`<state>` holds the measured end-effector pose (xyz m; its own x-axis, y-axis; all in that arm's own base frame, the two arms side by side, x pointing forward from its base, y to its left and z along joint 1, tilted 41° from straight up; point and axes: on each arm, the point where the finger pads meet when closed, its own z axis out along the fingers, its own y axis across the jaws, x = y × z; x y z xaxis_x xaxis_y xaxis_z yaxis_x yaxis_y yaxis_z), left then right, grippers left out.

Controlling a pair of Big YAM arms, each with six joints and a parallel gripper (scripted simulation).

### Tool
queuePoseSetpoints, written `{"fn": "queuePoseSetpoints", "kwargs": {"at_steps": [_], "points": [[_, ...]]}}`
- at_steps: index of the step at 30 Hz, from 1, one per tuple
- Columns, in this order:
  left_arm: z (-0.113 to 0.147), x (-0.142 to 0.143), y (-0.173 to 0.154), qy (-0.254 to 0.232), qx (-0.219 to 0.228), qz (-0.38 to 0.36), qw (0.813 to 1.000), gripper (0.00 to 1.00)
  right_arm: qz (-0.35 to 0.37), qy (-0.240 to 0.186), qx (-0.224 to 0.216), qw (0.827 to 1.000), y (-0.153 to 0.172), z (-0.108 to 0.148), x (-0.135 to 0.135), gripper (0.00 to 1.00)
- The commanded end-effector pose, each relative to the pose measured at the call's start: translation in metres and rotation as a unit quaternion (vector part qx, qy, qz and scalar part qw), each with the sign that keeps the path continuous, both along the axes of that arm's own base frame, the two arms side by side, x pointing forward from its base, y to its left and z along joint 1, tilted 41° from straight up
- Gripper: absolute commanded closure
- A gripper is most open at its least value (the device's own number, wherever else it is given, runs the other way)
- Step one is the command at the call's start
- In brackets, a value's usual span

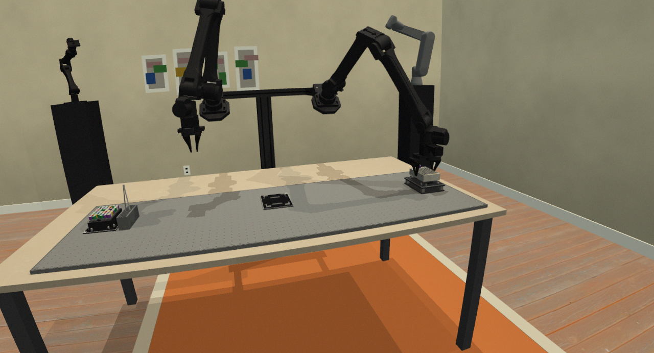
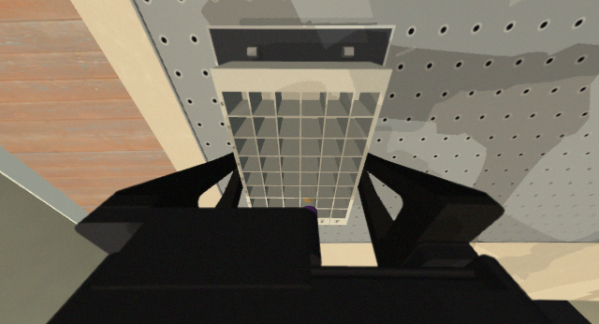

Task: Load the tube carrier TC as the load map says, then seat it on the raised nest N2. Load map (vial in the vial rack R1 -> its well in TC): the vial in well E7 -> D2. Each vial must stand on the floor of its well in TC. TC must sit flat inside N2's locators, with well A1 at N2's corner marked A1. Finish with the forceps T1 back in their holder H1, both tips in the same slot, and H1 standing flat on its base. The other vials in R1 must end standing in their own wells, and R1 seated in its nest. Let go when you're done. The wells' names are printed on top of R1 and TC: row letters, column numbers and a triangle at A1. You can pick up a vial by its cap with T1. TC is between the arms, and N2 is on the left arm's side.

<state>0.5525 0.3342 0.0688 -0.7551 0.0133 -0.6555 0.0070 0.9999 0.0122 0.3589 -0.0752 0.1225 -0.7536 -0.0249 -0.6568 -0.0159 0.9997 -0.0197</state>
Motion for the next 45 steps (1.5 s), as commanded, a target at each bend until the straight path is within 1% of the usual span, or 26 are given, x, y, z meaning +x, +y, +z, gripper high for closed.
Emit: {"fn": "queuePoseSetpoints", "kwargs": {"at_steps": [1,5,10,13,18,21,27,30,34,39,45], "points": [[0.0062,0.0128,0.0015,-0.01,0.004,0.001,1.0,1.0,-0.004,-0.008,0.0,1.0,-0.0018,0.0081,0.0044,0.76],[0.0031,0.0136,0.0022,-0.008,0.003,0.001,1.0,1.0,-0.004,-0.008,0.0,1.0,-0.0018,0.0081,0.0044,0.76],[0.0065,0.0128,0.0017,-0.01,0.004,0.001,1.0,1.0,-0.004,-0.008,0.0,1.0,-0.0018,0.0081,0.0044,0.76],[0.002,0.0145,0.0014,-0.008,0.003,0.001,1.0,1.0,-0.004,-0.008,0.0,1.0,-0.0018,0.0081,0.0044,0.76],[0.0042,0.0147,0.0024,-0.01,0.004,0.002,1.0,1.0,-0.004,-0.008,0.0,1.0,-0.0018,0.0081,0.0044,0.76],[0.0009,0.0158,0.0014,-0.008,0.003,0.001,1.0,1.0,-0.004,-0.008,0.0,1.0,-0.0018,0.0081,0.0044,0.76],[0.0032,0.0139,0.0033,-0.009,0.004,0.003,1.0,1.0,-0.004,-0.008,0.0,1.0,-0.0018,0.0081,0.0044,0.76],[-0.0005,0.0157,0.003,-0.008,0.003,0.002,1.0,1.0,-0.004,-0.008,0.0,1.0,-0.0018,0.0081,0.0044,0.76],[0.0034,0.0173,0.0012,-0.011,0.005,0.001,1.0,1.0,-0.004,-0.008,0.0,1.0,-0.0018,0.0081,0.0044,0.76],[-0.0034,0.0153,0.002,-0.006,0.001,0.002,1.0,1.0,-0.004,-0.008,0.0,1.0,-0.0018,0.0081,0.0044,0.76],[0.0018,0.0177,0.0014,-0.011,0.005,0.001,1.0,1.0,-0.004,-0.008,0.0,1.0,-0.0018,0.0081,0.0044,0.76]]}}
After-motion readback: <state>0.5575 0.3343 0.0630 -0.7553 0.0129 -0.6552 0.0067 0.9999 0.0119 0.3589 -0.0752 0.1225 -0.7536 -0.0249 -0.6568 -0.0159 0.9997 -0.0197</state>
